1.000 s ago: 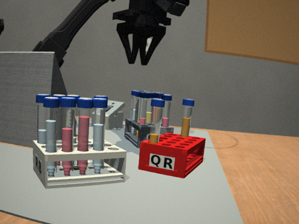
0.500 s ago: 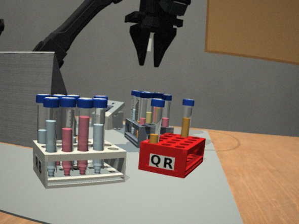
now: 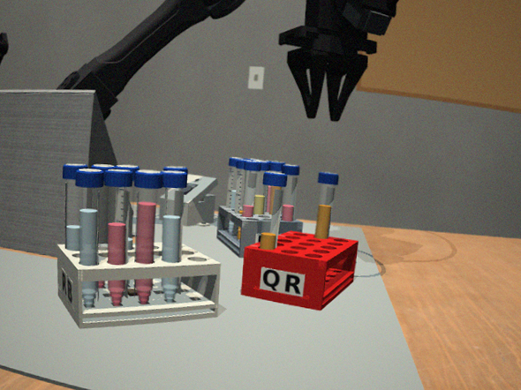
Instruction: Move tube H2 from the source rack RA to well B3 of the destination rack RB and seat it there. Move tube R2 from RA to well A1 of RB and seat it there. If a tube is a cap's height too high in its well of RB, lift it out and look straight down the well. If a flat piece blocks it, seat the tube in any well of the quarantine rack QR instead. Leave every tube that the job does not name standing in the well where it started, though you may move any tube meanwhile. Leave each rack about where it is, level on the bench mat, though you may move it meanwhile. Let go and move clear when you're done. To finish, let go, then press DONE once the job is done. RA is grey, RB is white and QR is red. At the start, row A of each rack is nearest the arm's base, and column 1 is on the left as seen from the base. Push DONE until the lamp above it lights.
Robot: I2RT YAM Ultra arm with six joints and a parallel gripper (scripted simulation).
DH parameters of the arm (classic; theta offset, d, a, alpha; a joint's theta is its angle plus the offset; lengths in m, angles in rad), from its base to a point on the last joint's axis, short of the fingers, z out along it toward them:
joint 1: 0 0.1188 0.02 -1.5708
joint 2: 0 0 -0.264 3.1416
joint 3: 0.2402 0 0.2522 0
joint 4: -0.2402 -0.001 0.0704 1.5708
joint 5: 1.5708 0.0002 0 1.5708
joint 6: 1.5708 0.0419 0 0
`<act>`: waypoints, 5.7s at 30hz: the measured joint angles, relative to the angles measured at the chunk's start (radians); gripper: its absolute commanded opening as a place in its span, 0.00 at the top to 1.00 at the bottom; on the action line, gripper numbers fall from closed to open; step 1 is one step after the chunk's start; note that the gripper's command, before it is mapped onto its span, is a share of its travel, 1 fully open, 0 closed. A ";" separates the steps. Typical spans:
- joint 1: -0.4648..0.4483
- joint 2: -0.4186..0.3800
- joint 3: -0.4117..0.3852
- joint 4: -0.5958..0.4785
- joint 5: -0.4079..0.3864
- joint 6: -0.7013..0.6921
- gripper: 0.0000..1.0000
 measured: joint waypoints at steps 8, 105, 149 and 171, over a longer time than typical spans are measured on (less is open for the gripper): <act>0.040 0.046 0.116 -0.048 -0.024 0.043 0.70; 0.119 0.008 -0.173 0.239 -0.056 0.156 0.70; 0.123 0.008 -0.179 0.249 -0.059 0.158 1.00; 0.092 0.008 -0.119 0.172 -0.051 0.117 1.00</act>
